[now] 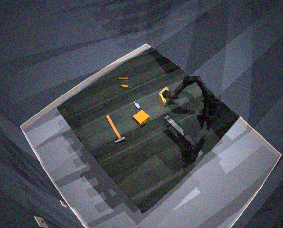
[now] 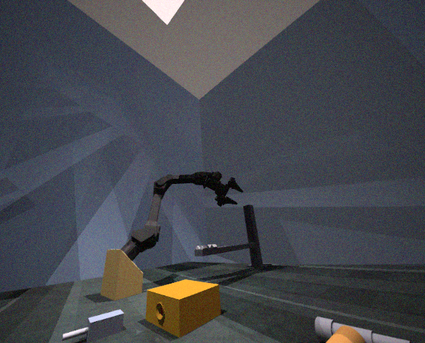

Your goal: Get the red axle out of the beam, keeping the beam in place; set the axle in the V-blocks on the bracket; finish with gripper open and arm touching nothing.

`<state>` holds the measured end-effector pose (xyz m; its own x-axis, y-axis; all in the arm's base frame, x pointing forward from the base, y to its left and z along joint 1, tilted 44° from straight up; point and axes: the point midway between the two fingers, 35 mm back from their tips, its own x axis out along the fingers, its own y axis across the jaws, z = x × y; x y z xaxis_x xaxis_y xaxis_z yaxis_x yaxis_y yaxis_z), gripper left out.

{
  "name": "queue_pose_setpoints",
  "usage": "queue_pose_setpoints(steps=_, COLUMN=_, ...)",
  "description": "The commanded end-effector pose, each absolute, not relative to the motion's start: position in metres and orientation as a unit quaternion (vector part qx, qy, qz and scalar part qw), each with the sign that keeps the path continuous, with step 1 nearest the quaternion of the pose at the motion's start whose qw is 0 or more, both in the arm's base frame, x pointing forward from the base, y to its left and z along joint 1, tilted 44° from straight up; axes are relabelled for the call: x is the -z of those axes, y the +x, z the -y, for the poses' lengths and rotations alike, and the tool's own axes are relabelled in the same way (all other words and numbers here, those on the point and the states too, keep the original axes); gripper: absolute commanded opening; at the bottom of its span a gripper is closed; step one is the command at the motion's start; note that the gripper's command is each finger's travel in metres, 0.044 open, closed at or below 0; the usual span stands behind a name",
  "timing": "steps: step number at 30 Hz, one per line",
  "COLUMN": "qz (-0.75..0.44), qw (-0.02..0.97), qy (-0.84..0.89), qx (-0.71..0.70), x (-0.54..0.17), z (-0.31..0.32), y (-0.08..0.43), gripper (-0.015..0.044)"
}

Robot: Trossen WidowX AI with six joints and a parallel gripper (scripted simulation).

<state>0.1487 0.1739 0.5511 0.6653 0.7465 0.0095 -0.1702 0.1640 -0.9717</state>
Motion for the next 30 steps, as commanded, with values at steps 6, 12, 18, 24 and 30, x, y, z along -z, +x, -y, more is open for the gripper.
queue_pose_setpoints(steps=6, qz=0.114, qw=0.665, qy=-0.659, qx=-0.333, x=-0.459, z=-0.190, y=0.251, gripper=0.0440)
queue_pose_setpoints(steps=12, qz=0.013, qw=0.636, qy=-0.685, qx=-0.355, x=-0.394, z=-0.171, y=0.313, gripper=0.0440)
queue_pose_setpoints(steps=18, qz=-0.078, qw=0.610, qy=-0.683, qx=-0.394, x=-0.322, z=-0.139, y=0.359, gripper=0.0440)
queue_pose_setpoints(steps=24, qz=-0.162, qw=0.587, qy=-0.663, qx=-0.435, x=-0.251, z=-0.093, y=0.387, gripper=0.0440)
queue_pose_setpoints(steps=30, qz=-0.233, qw=0.570, qy=-0.620, qx=-0.486, x=-0.177, z=-0.043, y=0.395, gripper=0.0440)
